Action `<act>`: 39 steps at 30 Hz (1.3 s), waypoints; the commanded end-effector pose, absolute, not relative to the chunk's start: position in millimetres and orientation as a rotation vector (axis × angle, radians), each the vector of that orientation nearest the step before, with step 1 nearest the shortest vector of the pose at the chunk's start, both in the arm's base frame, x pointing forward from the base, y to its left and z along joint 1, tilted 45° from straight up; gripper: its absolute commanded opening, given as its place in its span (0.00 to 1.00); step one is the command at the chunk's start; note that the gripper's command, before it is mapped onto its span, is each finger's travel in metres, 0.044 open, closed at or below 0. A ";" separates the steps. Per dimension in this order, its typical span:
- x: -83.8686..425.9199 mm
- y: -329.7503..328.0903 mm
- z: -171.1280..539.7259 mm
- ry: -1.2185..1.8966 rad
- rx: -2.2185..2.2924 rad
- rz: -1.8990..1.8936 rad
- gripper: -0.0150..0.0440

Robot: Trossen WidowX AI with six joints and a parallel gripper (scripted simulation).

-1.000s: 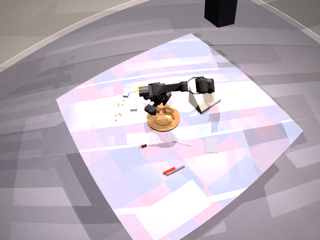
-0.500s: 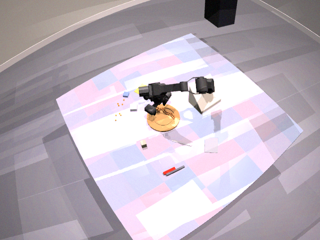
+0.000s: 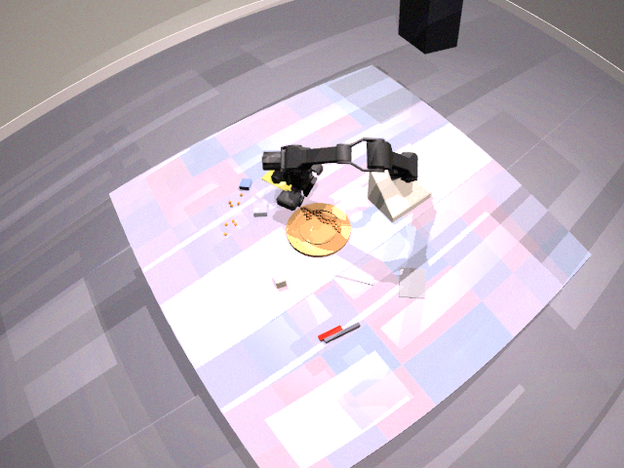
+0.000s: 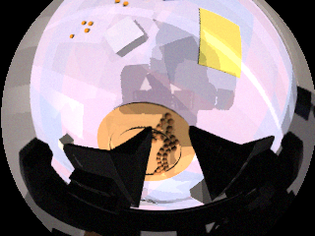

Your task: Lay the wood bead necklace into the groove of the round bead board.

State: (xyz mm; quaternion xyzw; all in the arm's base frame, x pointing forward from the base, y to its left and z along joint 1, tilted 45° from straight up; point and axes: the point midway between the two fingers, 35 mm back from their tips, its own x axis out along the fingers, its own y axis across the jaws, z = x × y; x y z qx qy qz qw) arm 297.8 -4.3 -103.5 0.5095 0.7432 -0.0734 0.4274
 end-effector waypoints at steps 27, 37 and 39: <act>295.2 20.5 -131.5 1.855 1.256 -0.168 0.46; 296.7 20.3 -132.0 1.850 1.250 -0.165 0.41; 296.7 20.3 -132.0 1.850 1.250 -0.165 0.32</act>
